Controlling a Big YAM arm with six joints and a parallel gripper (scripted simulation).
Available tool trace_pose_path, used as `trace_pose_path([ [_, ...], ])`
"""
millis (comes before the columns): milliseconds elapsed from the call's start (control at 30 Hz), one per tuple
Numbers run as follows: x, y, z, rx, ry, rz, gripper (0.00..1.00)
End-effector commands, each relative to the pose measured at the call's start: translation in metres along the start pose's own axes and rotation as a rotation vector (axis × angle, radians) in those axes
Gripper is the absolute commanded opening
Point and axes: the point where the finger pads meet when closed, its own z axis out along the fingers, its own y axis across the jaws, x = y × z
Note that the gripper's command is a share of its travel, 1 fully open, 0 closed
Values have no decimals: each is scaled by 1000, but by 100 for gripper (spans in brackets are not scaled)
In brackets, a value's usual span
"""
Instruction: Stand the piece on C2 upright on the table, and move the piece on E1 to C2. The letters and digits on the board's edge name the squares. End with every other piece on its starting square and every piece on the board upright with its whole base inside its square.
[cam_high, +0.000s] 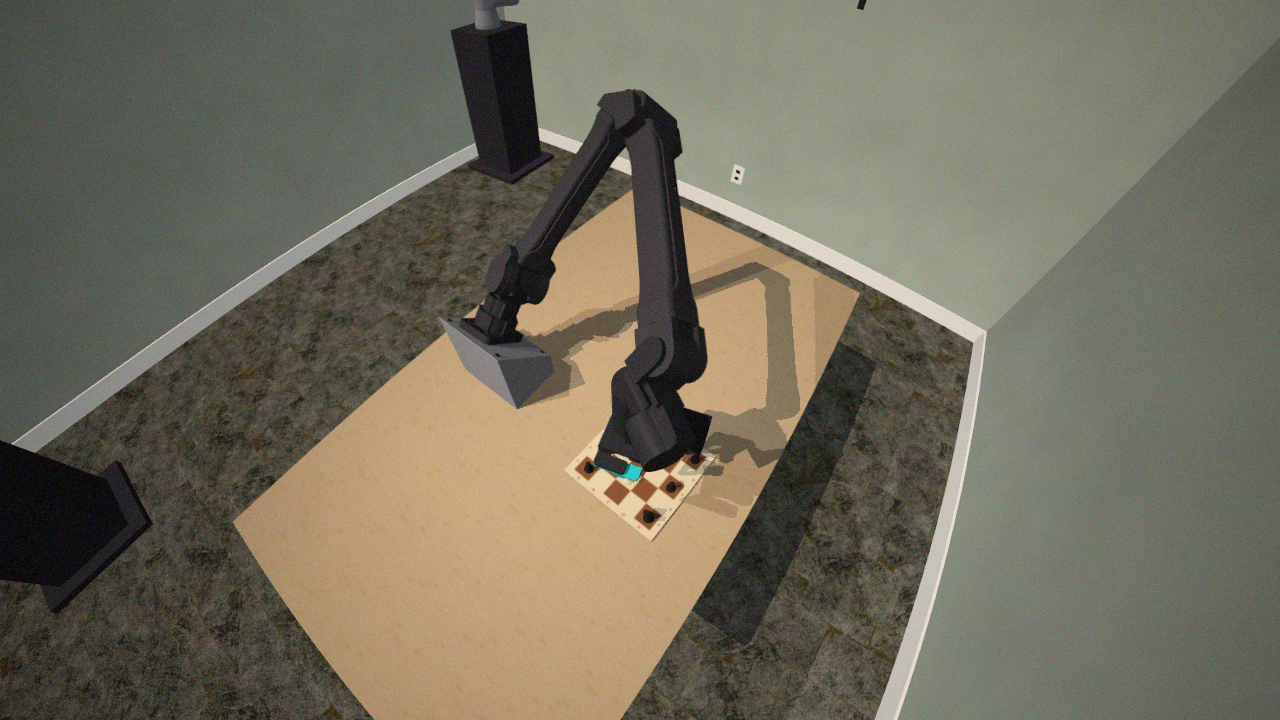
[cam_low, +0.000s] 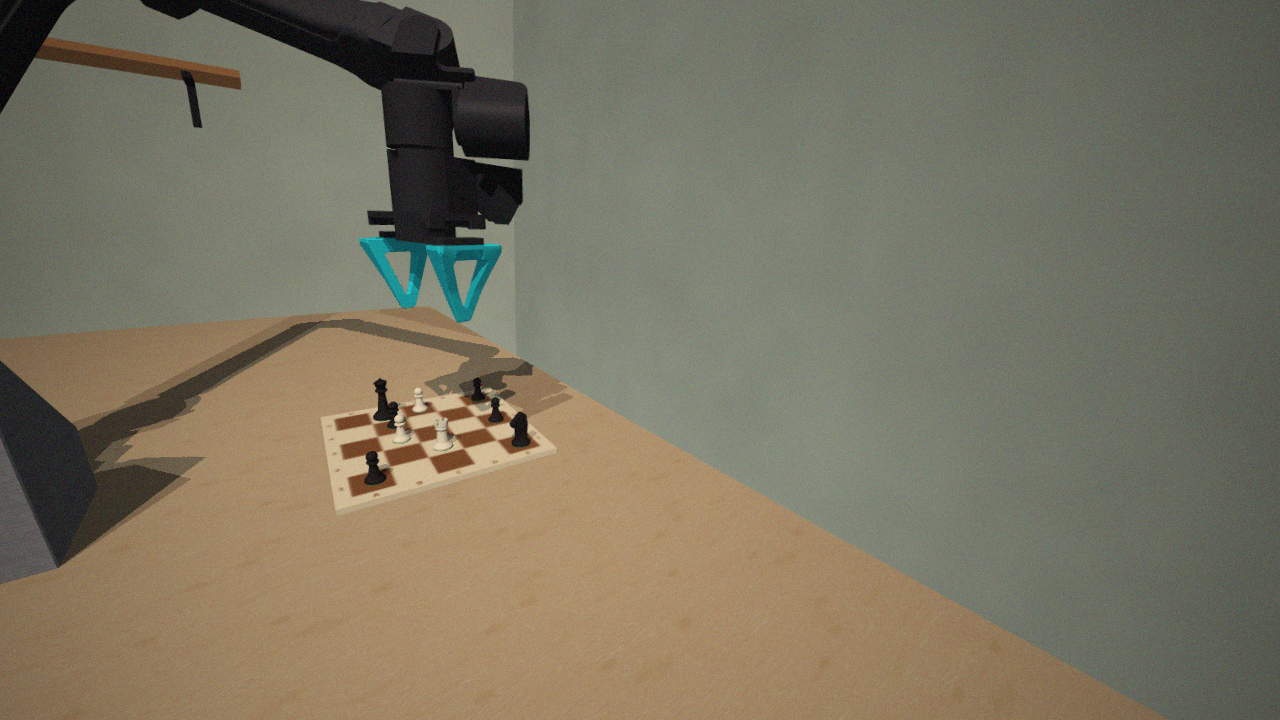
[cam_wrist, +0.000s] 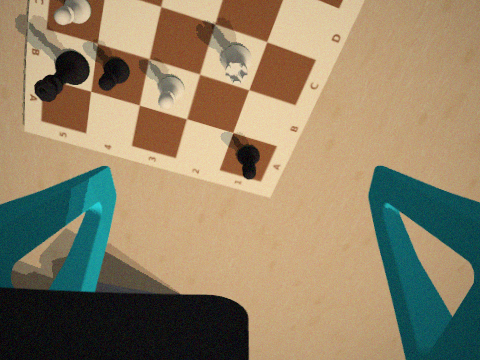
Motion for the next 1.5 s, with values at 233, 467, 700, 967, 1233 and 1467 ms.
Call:
trace_pose_path([
  [233,-2,1,29,-4,13,514,100],
  [467,-2,2,44,0,8,847,100],
  [700,1,4,60,4,6,1202,100],
  [967,-6,2,60,7,21,1537,100],
  [1233,-6,2,61,7,17,1537,36],
  [1467,-6,2,61,7,17,1537,36],
])
